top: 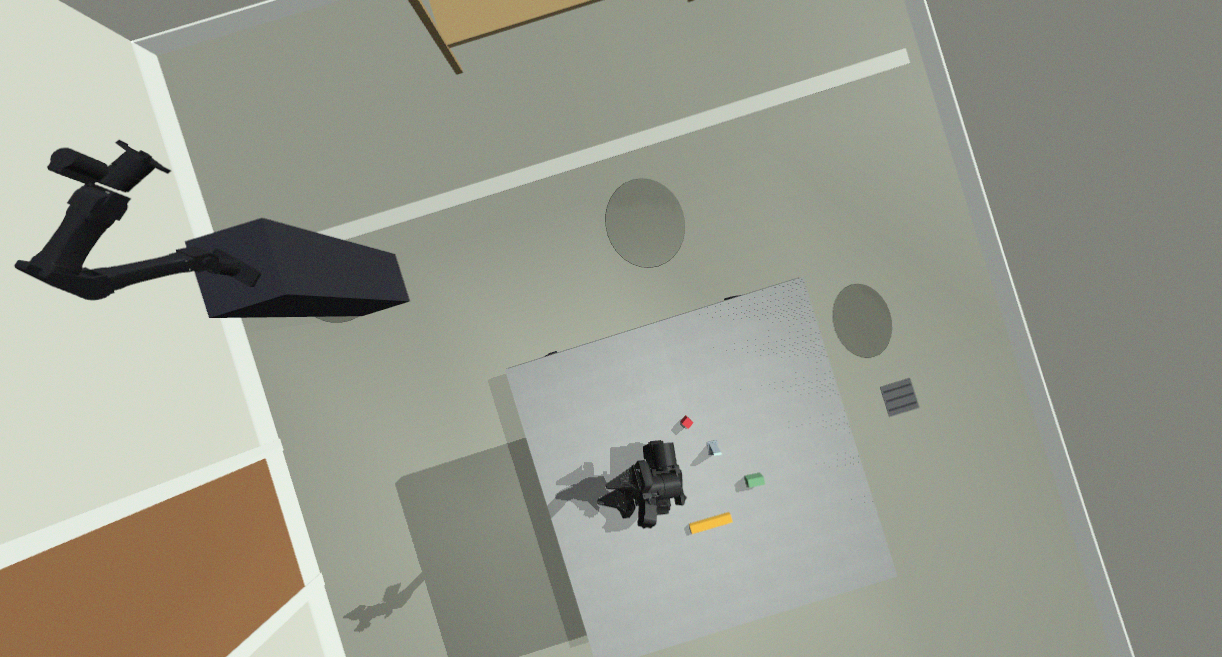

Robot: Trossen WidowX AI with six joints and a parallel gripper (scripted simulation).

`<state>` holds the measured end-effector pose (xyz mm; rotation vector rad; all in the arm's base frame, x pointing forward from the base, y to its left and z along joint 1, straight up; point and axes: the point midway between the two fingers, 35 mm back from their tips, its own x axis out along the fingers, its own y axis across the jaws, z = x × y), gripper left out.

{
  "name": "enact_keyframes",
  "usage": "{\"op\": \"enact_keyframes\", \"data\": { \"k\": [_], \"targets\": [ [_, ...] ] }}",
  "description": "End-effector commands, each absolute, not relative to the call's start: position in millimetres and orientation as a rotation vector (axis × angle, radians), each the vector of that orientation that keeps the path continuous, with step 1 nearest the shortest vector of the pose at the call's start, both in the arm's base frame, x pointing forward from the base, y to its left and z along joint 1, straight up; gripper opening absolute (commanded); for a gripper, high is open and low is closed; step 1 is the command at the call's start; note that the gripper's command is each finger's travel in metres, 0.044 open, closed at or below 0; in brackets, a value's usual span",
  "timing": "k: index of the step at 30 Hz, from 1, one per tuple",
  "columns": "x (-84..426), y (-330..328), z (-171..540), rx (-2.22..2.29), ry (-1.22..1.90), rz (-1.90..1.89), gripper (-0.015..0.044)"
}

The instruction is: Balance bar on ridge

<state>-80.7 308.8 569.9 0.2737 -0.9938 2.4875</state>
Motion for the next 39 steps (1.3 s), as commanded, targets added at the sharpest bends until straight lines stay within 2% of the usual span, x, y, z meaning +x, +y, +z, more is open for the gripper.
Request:
{"op": "enact_keyframes", "data": {
  "k": [1, 3, 4, 10, 13, 22, 30, 39],
  "targets": [
    [-82, 307, 571, 0.279, -0.998, 2.487, 0.0374],
    [-89, 294, 580, 0.32, -1.033, 2.482, 0.0321],
    [-93, 283, 586, 0.352, -1.059, 2.479, 0.0315],
    [-115, 214, 619, 0.561, -1.206, 2.458, 0.0315],
    [-110, 195, 632, 0.67, -1.201, 2.409, 0.0315],
    [-114, 71, 654, 1.002, -1.425, 2.395, 0.0315],
    [-99, -53, 644, 1.344, -1.663, 2.387, 0.0315],
    [-58, -182, 592, 1.739, -1.989, 2.358, 0.0315]
  ]
}}
